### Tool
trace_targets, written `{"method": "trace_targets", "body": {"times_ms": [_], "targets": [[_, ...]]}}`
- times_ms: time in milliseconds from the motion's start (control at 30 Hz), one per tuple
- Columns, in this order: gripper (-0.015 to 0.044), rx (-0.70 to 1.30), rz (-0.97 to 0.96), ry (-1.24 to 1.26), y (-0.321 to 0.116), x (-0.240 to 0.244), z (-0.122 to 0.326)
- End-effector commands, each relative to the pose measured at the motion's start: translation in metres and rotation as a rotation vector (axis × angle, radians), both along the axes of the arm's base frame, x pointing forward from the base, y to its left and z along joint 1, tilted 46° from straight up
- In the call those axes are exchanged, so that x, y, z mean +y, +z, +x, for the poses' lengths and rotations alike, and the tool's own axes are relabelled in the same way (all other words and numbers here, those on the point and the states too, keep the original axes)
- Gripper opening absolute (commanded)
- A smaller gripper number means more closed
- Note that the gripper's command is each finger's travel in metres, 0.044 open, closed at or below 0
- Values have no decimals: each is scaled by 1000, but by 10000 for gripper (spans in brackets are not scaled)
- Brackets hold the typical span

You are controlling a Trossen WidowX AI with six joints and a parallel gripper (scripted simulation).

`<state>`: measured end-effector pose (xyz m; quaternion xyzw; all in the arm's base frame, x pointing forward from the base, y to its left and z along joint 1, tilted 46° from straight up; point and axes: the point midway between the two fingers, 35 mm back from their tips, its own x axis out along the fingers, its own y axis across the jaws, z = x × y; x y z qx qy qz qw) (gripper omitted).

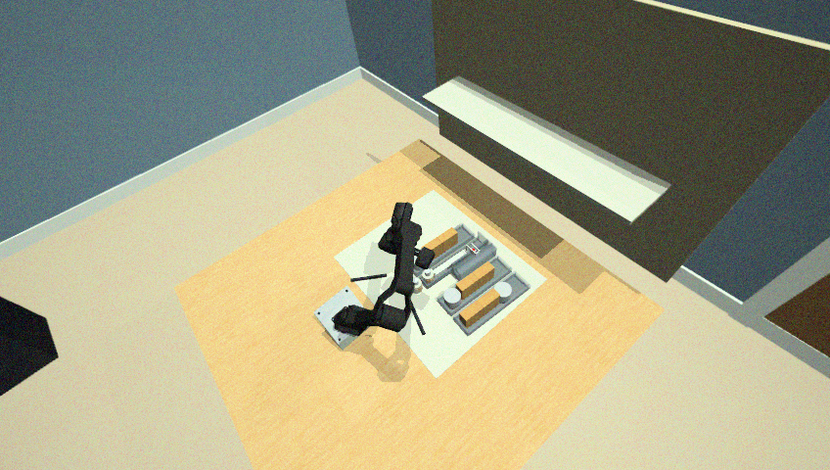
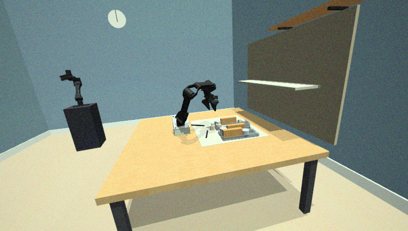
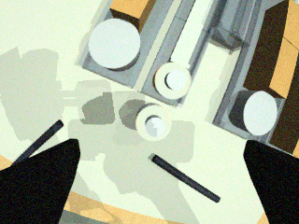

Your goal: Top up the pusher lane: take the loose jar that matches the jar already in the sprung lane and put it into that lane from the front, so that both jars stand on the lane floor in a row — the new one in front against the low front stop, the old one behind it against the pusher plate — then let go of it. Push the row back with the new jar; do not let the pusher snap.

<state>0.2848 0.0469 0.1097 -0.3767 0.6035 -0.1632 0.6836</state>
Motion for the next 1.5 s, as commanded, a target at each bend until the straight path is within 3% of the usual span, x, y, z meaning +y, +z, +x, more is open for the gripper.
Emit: {"method": "trace_targets", "body": {"times_ms": [0, 1467], "targets": [[440, -60, 12, -339, -37, -50, -3], [440, -77, 9, -402, -99, -112, -5]]}}
